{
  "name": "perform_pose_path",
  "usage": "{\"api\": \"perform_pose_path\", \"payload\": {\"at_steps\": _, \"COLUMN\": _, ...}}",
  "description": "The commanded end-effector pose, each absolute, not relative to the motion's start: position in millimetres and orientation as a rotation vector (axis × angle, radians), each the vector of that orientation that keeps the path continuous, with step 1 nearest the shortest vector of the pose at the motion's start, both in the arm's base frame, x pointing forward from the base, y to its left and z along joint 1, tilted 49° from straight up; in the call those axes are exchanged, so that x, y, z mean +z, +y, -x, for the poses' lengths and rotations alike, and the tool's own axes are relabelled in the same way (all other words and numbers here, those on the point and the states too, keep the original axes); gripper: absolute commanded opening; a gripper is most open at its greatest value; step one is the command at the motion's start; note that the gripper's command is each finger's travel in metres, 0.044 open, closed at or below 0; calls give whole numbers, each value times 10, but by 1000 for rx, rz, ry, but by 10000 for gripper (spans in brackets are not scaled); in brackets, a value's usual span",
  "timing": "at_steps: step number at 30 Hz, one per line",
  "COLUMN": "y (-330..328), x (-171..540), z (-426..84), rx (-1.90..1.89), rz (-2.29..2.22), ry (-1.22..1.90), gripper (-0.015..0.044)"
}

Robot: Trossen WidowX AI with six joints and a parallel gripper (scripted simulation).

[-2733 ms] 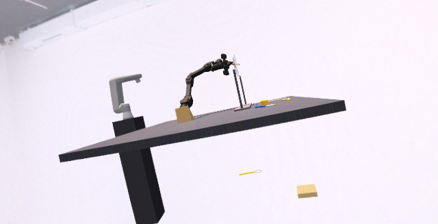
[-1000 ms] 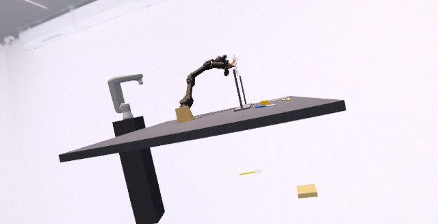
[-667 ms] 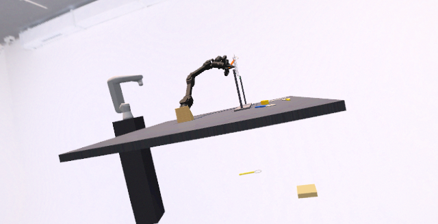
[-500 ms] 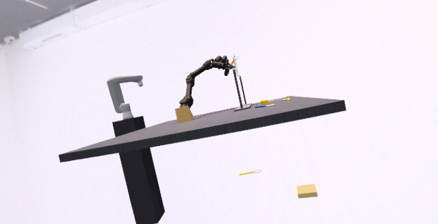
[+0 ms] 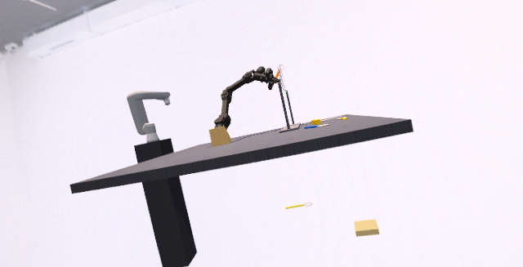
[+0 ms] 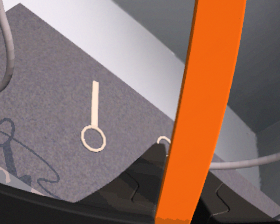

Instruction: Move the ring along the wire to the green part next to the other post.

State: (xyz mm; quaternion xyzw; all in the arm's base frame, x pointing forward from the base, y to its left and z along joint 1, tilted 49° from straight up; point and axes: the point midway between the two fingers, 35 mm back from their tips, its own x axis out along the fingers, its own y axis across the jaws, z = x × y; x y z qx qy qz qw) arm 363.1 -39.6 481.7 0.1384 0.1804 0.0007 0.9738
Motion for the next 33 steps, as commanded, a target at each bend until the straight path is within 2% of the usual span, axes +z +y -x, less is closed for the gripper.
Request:
{"api": "perform_pose_path", "payload": {"at_steps": 1, "y": -374, "x": 4827, "z": -3615, "rx": 14, "rz": -325, "ry": 354, "gripper": -150}}
{"api": "perform_pose_path", "payload": {"at_steps": 33, "y": -233, "x": 4899, "z": -3641, "rx": 108, "rz": -711, "ry": 281, "gripper": -150}}
